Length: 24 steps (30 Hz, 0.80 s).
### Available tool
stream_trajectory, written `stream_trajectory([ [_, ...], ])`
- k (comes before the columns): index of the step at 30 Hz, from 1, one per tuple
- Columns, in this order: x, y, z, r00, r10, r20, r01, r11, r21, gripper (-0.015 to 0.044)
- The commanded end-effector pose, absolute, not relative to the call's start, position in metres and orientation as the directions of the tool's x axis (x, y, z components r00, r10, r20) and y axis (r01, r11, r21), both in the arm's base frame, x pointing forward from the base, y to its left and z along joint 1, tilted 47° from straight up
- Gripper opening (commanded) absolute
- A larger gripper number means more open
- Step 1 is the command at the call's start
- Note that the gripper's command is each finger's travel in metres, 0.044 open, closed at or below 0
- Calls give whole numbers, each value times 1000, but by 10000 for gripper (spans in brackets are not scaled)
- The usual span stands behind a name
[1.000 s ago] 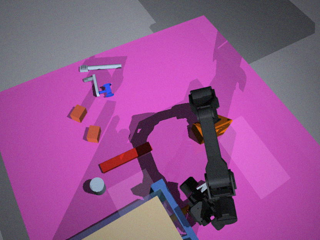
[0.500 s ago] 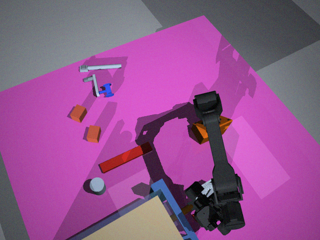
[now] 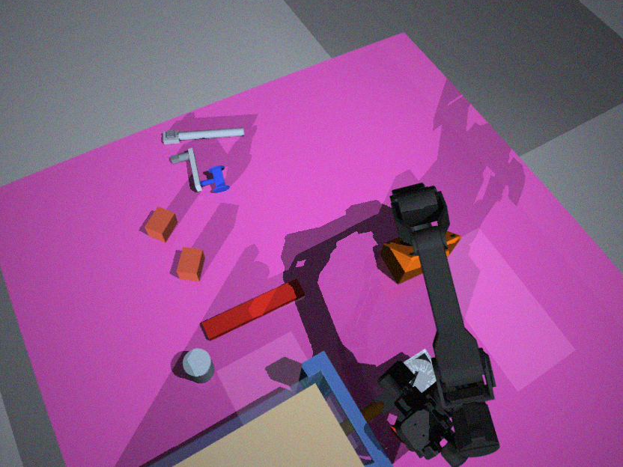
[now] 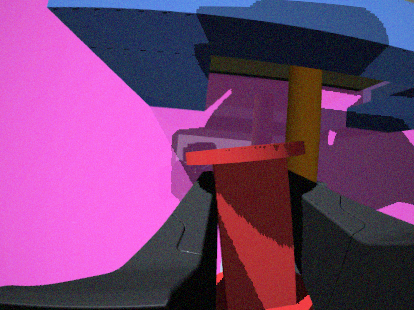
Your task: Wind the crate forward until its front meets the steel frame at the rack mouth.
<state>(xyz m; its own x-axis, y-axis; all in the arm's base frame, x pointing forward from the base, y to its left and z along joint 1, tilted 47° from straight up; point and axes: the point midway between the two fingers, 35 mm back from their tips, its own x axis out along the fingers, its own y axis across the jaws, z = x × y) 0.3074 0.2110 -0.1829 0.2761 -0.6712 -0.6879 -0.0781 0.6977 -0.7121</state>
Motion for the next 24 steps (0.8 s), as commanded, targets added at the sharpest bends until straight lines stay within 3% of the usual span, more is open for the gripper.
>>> stream_trajectory([
  [1,296,223,-193,259,-652,-713,-93,717,-690,0],
  [24,276,239,-204,258,-651,-714,-94,719,-689,0],
])
